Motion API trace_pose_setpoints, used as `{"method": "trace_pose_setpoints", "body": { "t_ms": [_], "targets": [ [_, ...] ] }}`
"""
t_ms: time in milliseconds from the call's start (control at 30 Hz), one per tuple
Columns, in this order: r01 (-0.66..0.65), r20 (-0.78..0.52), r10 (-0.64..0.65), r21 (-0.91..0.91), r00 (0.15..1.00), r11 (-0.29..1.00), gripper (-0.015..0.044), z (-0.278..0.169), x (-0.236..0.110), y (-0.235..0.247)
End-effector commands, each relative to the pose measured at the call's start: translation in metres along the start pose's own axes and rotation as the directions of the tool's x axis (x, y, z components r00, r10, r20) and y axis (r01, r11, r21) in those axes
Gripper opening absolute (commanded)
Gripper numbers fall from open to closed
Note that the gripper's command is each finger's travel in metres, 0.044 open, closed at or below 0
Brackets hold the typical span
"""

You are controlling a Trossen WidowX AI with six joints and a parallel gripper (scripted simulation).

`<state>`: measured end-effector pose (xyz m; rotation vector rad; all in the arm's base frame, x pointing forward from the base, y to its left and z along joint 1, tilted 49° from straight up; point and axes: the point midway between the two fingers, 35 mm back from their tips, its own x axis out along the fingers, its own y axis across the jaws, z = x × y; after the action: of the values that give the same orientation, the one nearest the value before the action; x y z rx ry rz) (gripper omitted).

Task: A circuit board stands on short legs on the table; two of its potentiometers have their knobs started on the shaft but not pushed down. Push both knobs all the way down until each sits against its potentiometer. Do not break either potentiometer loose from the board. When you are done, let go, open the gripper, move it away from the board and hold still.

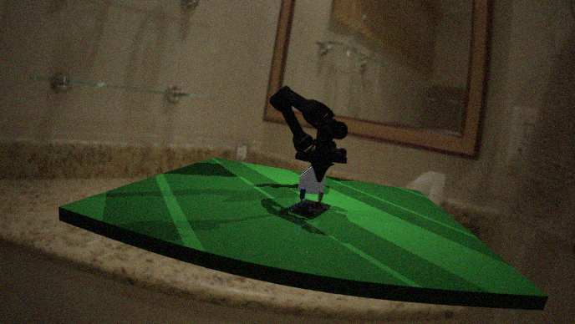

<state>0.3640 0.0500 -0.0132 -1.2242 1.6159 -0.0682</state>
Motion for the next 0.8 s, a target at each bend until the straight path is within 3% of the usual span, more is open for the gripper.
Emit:
{"method": "trace_pose_setpoints", "body": {
  "t_ms": [0,367,767],
  "targets": [
    [0.004,-0.003,-0.004,-0.144,1.0,0.99,0.0,0.001,-0.002,-0.006],
    [-0.001,-0.011,-0.005,-0.503,1.0,0.864,0.0,0.002,-0.007,-0.018],
    [-0.012,-0.019,-0.007,-0.81,1.0,0.586,0.0,0.002,-0.012,-0.032]
  ]
}}
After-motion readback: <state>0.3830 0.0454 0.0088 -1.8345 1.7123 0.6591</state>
